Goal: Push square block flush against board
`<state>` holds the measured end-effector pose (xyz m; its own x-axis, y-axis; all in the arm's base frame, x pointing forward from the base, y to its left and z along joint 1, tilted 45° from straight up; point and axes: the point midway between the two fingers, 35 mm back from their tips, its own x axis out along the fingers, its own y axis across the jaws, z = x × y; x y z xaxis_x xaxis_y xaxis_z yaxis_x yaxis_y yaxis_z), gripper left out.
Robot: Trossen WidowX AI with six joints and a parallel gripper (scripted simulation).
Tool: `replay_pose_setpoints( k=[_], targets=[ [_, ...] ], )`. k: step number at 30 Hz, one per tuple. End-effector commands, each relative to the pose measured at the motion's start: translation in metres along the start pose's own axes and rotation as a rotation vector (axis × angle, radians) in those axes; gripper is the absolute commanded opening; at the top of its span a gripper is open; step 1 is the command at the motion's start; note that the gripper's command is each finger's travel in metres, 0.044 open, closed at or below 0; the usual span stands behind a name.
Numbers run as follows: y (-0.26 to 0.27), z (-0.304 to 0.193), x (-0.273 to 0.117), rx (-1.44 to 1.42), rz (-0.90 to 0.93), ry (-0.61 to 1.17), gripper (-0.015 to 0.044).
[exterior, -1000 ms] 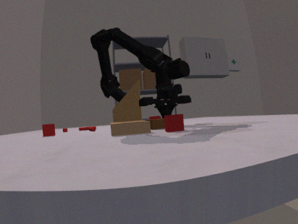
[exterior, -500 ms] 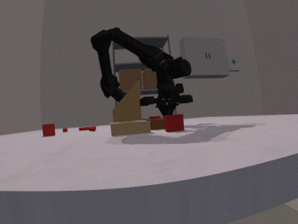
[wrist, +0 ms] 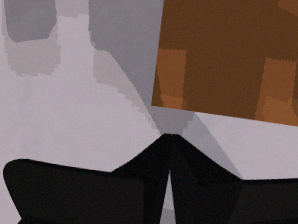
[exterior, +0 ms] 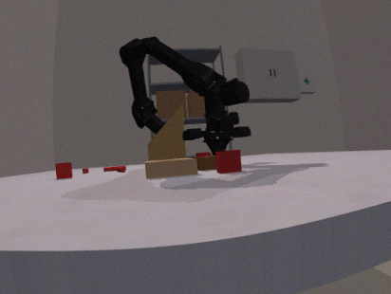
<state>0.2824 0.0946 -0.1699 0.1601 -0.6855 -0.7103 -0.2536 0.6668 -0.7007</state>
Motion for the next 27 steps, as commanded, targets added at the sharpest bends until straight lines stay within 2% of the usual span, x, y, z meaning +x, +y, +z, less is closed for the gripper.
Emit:
replay_pose_setpoints(
  k=[1,17,21,27],
  targets=[
    [0.0,-0.007,-0.002,0.003,0.004,-0.004,0.0],
    [0.0,-0.026,-0.003,-0.002,-0.001,0.0,0.0],
    [0.0,-0.026,-0.054,0.002,0.007,-0.003,0.0],
    [0.0,-0.026,-0.057,0.002,0.007,-0.003,0.0]
  ],
)
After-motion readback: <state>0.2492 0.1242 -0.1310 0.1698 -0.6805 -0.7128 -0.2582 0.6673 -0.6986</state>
